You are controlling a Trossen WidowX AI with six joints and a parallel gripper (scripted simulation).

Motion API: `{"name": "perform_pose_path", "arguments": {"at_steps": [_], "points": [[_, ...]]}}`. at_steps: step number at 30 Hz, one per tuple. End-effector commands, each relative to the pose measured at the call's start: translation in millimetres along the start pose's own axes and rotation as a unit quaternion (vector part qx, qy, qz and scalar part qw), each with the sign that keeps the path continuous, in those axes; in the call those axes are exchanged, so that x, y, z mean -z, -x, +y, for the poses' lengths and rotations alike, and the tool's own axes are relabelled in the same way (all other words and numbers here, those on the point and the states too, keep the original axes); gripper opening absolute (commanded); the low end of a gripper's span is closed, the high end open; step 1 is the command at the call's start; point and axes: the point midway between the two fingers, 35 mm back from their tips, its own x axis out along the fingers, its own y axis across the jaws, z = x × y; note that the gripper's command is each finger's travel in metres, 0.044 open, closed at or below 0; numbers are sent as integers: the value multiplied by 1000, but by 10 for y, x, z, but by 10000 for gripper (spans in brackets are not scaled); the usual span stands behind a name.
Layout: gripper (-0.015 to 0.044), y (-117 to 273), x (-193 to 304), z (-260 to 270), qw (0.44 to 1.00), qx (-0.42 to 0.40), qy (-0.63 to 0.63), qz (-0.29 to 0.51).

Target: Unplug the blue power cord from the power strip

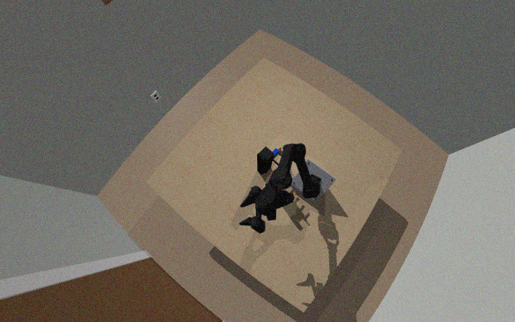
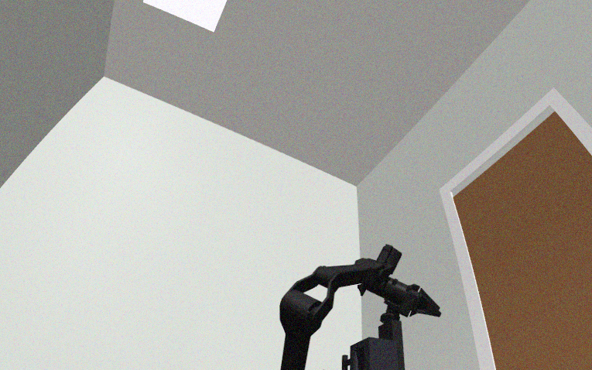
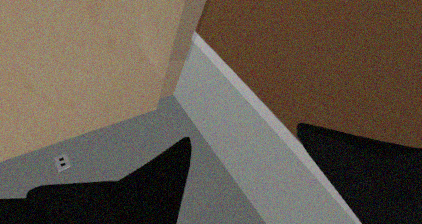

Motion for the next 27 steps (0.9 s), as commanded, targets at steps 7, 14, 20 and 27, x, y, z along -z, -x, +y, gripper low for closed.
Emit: {"name": "perform_pose_path", "arguments": {"at_steps": [7, 14, 20, 27], "points": [[216, -7, -246, -252, 999, 2, 34, 4], [160, -38, -506, -484, 1000, -12, 9, 24], [160, -142, -688, -606, 997, -37, -26, 54], [160, -374, -882, -630, 991, -73, -74, 90]]}}
